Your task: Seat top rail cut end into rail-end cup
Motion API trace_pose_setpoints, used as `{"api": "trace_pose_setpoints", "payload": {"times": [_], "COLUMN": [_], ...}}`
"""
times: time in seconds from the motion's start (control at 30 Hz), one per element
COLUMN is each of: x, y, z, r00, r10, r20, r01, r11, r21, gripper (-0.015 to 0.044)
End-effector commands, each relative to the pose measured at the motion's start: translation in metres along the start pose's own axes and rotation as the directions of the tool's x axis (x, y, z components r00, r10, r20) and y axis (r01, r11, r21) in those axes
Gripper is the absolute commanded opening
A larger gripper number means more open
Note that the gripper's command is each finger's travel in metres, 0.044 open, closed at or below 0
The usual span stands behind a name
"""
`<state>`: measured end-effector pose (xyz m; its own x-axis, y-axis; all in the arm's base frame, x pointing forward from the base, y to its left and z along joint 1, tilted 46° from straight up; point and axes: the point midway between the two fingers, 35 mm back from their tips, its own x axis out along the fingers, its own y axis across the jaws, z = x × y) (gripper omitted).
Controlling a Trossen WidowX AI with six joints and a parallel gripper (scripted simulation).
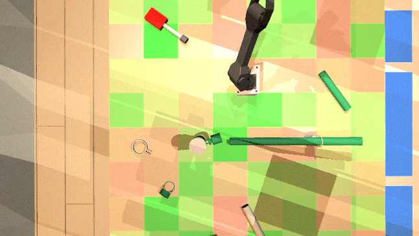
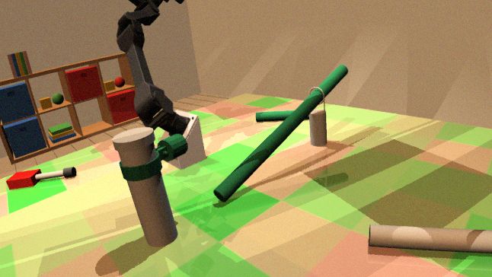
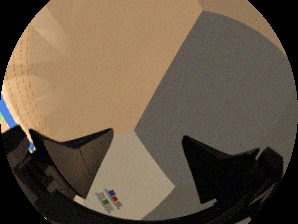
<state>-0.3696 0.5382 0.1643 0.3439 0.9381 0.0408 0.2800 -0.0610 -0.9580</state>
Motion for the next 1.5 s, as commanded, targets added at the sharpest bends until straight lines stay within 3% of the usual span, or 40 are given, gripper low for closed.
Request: {"api": "trace_pose_setpoints", "payload": {"times": [0.0,0.4,0.73,1.07,1.27,1.47], "x": [0.002,0.127,0.163,0.117,0.054,-0.029], "y": [0.001,0.065,0.136,0.202,0.232,0.251], "z": [-0.002,-0.149,-0.315,-0.478,-0.56,-0.624], "r00": [1.0,0.949,0.784,0.484,0.243,-0.025], "r10": [0.003,0.245,0.488,0.704,0.792,0.83], "r20": [-0.003,-0.198,-0.384,-0.519,-0.56,-0.557], "r01": [-0.003,-0.197,-0.257,-0.108,0.091,0.329], "r11": [1.0,0.952,0.818,0.637,0.556,0.534], "r21": [0.003,0.236,0.515,0.763,0.826,0.779], "gripper": [0.0426,0.044,0.044,0.044,0.044,0.044]}}
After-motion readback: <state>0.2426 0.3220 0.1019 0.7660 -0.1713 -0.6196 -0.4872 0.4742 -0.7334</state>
